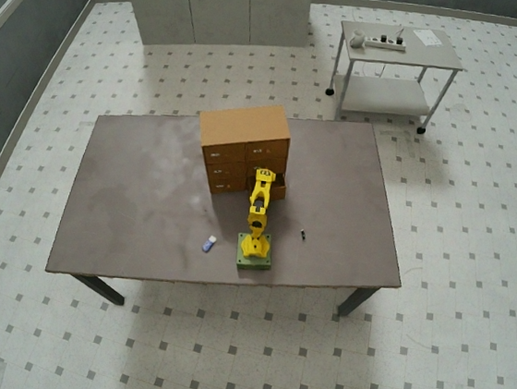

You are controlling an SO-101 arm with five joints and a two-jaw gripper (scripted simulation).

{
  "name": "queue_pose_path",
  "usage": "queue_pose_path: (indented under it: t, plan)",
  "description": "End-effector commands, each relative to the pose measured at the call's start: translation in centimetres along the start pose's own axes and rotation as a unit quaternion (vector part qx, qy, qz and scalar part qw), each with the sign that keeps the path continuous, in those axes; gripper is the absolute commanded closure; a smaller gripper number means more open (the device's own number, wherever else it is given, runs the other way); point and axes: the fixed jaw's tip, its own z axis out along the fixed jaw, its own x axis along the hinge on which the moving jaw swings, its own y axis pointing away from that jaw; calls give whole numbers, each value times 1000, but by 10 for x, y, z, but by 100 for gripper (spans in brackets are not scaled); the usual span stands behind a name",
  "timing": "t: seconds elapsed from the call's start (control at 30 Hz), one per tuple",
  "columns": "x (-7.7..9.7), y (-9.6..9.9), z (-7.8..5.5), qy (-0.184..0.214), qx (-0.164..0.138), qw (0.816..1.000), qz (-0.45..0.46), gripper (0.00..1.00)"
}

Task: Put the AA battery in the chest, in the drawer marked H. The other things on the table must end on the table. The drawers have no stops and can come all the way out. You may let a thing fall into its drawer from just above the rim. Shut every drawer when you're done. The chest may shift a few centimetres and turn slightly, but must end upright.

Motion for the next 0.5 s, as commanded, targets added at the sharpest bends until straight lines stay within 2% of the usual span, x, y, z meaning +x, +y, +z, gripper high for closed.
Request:
queue_pose_path:
  t: [0.0,0.47]
  plan:
    - [2,1,-1,1,-1,1000,-2,100]
    - [3,2,0,1,-1,1000,-1,100]
